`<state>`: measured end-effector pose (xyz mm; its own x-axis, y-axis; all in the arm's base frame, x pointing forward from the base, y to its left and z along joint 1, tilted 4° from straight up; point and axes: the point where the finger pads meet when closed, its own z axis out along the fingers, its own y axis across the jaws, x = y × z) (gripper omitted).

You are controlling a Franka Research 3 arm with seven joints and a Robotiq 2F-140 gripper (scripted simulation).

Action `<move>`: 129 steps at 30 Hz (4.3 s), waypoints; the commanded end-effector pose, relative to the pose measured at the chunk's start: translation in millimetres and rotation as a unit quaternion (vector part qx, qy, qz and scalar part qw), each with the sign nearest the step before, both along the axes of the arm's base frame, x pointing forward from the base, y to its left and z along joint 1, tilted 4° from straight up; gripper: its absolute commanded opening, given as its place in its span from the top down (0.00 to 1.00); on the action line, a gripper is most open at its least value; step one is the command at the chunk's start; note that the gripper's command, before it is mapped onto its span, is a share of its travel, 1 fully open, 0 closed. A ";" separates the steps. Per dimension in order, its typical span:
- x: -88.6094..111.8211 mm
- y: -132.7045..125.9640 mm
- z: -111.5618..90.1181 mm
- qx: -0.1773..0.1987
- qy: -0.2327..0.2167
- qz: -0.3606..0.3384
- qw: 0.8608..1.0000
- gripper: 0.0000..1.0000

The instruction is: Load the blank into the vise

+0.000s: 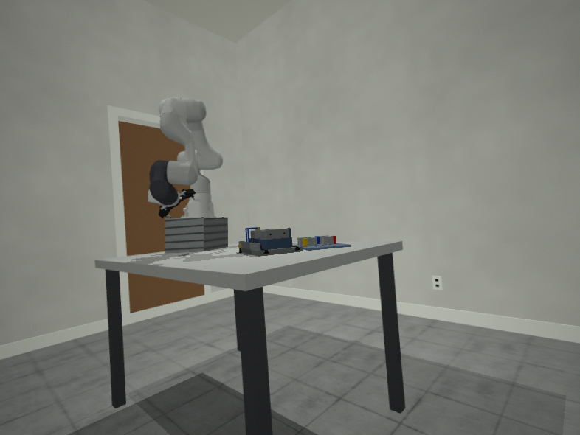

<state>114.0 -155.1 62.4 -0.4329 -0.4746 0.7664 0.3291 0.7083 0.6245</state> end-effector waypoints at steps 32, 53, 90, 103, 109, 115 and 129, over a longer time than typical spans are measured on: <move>0.0 0.0 0.0 0.000 0.000 0.000 1.000 0.75; 0.0 0.0 0.0 0.000 0.000 0.000 1.000 0.75; 0.0 0.0 0.0 0.000 0.000 0.000 1.000 0.00; 5.6 4.7 1.3 -0.001 -0.020 0.011 1.000 0.00; 27.6 23.7 6.5 -0.005 -0.102 0.053 0.993 0.00; 27.6 23.7 6.5 -0.005 -0.102 0.053 0.993 0.00; 54.0 47.4 15.2 -0.013 -0.194 0.105 0.975 0.00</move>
